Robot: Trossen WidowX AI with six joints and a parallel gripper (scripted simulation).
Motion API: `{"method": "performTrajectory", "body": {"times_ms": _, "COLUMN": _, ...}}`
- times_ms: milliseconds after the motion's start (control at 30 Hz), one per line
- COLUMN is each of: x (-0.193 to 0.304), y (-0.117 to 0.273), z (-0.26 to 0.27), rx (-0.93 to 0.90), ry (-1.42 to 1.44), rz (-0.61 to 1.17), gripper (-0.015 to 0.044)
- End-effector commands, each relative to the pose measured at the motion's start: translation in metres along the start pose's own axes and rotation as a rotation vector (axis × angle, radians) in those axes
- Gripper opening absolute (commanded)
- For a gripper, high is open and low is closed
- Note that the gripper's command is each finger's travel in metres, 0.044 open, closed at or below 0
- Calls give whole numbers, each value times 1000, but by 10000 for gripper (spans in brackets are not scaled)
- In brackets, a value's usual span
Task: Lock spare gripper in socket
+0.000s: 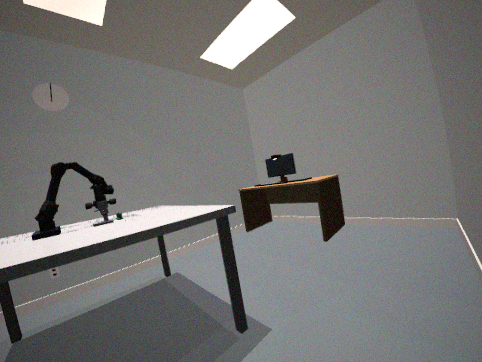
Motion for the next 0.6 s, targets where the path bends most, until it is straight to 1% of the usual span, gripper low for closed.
{"method": "performTrajectory", "body": {"times_ms": 0, "x": 2, "y": -3, "z": 2, "rx": -2, "ry": 5, "rz": 5, "gripper": 0}}
{"method": "performTrajectory", "body": {"times_ms": 567, "x": 13, "y": -4, "z": 1, "rx": -2, "ry": 5, "rz": 5, "gripper": 0}}
Point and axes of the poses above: the point midway between the two fingers, 35 mm back from their tips, its own y axis back along the fingers, its own z axis across the jaws, x = y × z, the point moved 5 cm from there along y, back along the fingers, and after that the axes turned 7 degrees about y, right-handed, at the moved point
